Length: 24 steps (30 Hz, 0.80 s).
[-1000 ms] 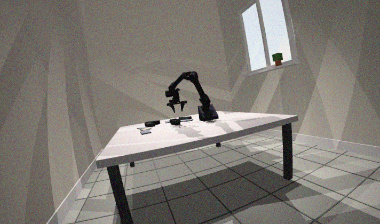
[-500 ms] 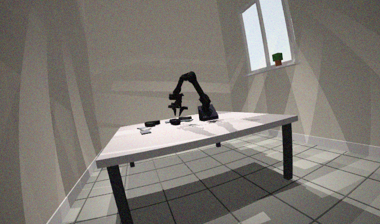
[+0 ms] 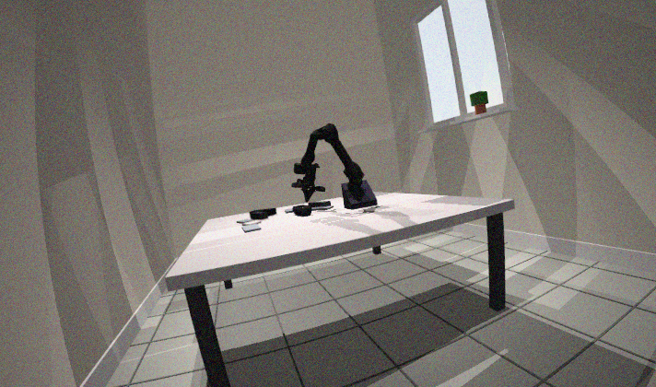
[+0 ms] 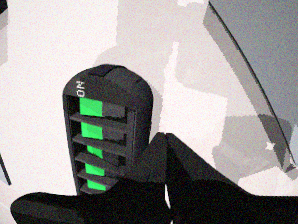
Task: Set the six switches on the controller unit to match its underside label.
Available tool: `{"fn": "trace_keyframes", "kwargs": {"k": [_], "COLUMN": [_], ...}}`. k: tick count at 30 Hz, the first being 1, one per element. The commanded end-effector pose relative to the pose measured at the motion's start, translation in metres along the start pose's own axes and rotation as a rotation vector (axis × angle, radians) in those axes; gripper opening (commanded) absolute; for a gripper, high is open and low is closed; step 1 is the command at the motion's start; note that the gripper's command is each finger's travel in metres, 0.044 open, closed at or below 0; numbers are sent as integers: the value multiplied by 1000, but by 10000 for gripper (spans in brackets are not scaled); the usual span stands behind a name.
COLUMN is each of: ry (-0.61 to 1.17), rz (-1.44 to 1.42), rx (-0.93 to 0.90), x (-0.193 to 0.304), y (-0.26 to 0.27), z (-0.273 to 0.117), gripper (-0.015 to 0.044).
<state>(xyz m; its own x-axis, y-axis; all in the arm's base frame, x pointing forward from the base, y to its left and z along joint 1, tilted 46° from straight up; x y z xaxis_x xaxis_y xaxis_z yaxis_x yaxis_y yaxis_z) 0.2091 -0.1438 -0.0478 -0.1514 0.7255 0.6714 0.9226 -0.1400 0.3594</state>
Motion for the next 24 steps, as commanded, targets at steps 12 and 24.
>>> {"fn": "trace_keyframes", "kwargs": {"k": [12,24], "ry": [0,1], "rz": [5,6], "rx": [-4,-4], "x": [-1,-1], "y": [-5,-10], "z": [20,38], "gripper": [0,0]}}
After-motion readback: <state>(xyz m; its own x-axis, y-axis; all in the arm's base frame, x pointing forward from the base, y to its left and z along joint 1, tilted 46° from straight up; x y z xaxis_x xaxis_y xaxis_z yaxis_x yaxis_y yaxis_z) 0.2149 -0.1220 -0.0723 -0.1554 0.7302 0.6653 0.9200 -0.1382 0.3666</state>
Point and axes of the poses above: the point midway between the two fingers, 35 mm back from their tips, its own z axis out along the fingers, its own y axis across the jaws, x = y × z, the point moved 7 cm from there along -z, back along the fingers, and after that the axes turned 5 degrees about -z, right-handed, at the moved point
